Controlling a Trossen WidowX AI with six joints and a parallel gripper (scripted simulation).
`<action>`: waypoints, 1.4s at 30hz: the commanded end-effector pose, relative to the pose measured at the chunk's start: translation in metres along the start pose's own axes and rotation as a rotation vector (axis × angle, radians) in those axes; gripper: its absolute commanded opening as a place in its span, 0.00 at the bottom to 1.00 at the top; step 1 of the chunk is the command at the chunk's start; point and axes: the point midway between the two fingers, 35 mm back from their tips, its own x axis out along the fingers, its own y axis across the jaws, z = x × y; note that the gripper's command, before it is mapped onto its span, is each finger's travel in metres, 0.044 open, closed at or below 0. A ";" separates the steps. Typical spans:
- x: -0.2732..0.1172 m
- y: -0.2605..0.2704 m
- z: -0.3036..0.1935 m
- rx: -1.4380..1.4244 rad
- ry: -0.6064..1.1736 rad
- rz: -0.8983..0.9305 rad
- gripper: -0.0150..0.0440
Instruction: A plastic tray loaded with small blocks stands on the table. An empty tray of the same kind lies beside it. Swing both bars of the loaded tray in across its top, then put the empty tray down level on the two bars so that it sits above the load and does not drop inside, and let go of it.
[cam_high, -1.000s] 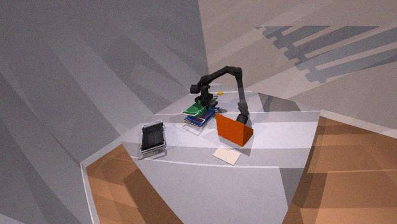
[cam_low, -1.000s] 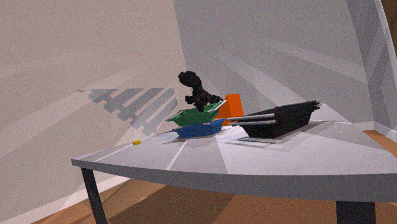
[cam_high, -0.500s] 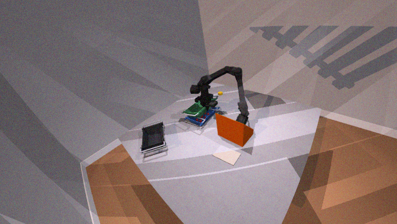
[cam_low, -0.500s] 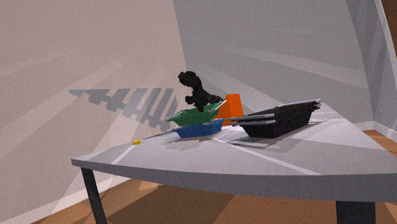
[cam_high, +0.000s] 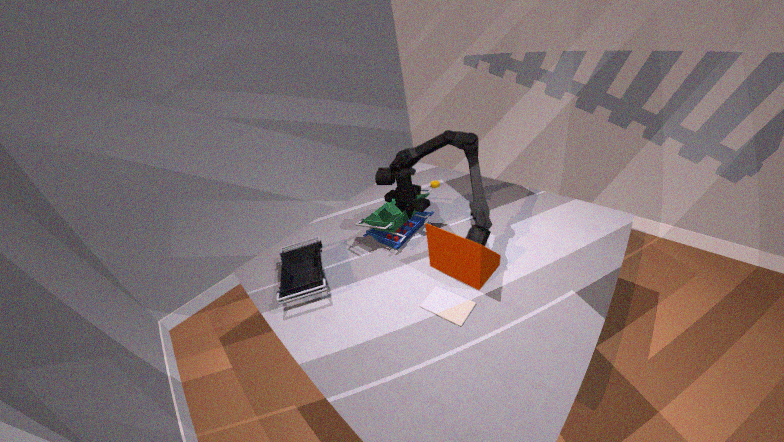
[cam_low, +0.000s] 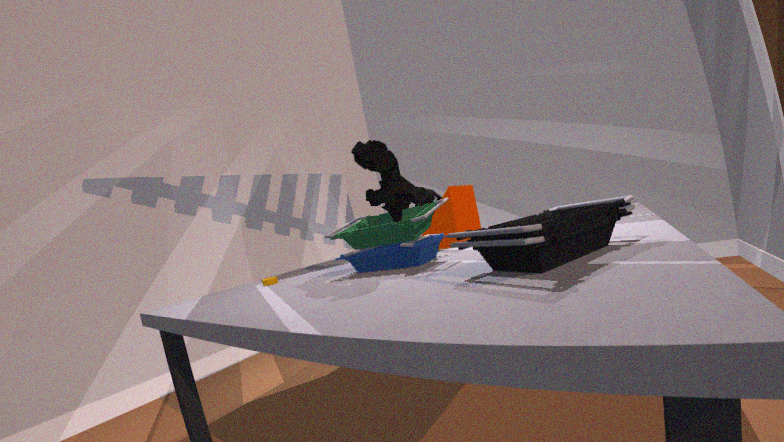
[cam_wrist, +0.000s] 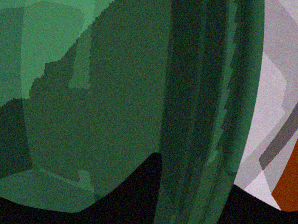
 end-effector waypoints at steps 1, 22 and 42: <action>0.007 -0.004 0.002 -0.004 0.000 -0.028 0.25; 0.000 0.000 0.000 0.000 0.000 -0.001 0.25; 0.014 -0.007 0.002 -0.004 0.000 -0.028 0.25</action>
